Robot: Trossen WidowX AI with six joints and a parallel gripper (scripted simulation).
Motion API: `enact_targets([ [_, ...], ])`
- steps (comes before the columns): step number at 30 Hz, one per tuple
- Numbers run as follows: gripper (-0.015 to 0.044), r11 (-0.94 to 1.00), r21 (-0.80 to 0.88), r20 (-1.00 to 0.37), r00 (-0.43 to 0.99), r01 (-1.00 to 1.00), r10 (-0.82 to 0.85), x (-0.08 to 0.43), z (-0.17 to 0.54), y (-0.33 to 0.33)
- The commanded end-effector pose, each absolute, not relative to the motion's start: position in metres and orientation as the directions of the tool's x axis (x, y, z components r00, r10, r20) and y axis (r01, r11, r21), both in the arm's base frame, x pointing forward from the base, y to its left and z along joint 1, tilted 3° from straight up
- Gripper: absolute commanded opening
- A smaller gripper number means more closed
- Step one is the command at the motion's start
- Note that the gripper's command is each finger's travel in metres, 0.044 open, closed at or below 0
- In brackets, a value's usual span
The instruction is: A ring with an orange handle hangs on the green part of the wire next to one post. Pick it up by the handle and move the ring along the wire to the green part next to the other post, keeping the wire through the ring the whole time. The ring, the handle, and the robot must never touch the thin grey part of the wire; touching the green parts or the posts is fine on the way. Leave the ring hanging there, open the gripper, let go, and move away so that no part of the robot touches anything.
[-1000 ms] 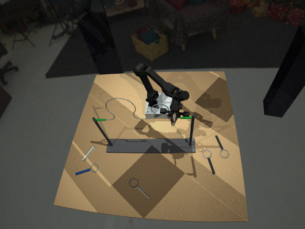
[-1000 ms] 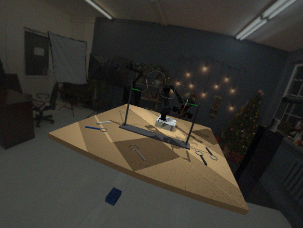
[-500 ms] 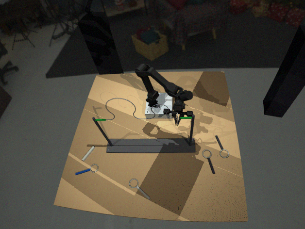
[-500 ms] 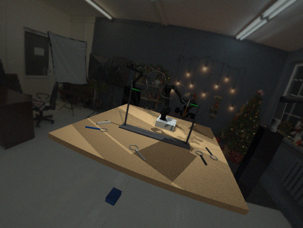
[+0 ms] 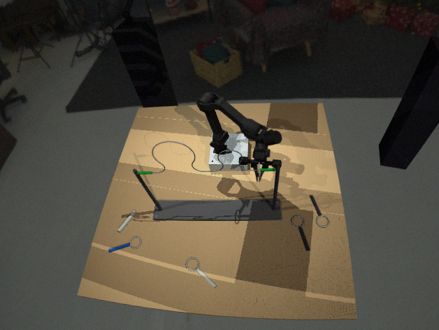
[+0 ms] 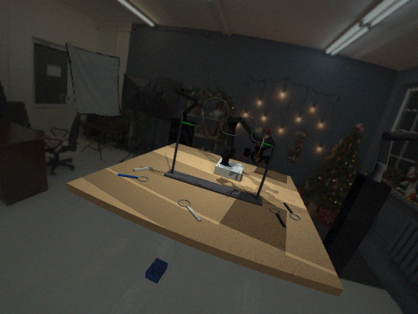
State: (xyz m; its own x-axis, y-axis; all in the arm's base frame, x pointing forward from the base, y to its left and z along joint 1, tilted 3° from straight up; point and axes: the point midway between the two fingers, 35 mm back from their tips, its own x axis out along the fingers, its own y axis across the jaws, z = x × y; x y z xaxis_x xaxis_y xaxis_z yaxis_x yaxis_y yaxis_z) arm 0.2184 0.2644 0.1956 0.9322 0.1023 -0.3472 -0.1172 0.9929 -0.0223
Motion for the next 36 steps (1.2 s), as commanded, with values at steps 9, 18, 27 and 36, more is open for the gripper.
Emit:
enact_targets([
  [9, -0.0150, 0.993, -0.017, -0.342, 0.934, -0.113, 0.100, 0.216, 0.198, 0.277],
  [18, -0.0150, 0.993, -0.017, -0.341, 0.935, -0.113, 0.100, 0.215, 0.197, 0.283],
  [27, -0.0150, 0.993, -0.017, -0.341, 0.935, -0.113, 0.100, 0.216, 0.184, 0.283],
  [36, -0.0150, 0.993, -0.017, -0.341, 0.935, -0.113, 0.100, 0.216, 0.176, 0.283],
])
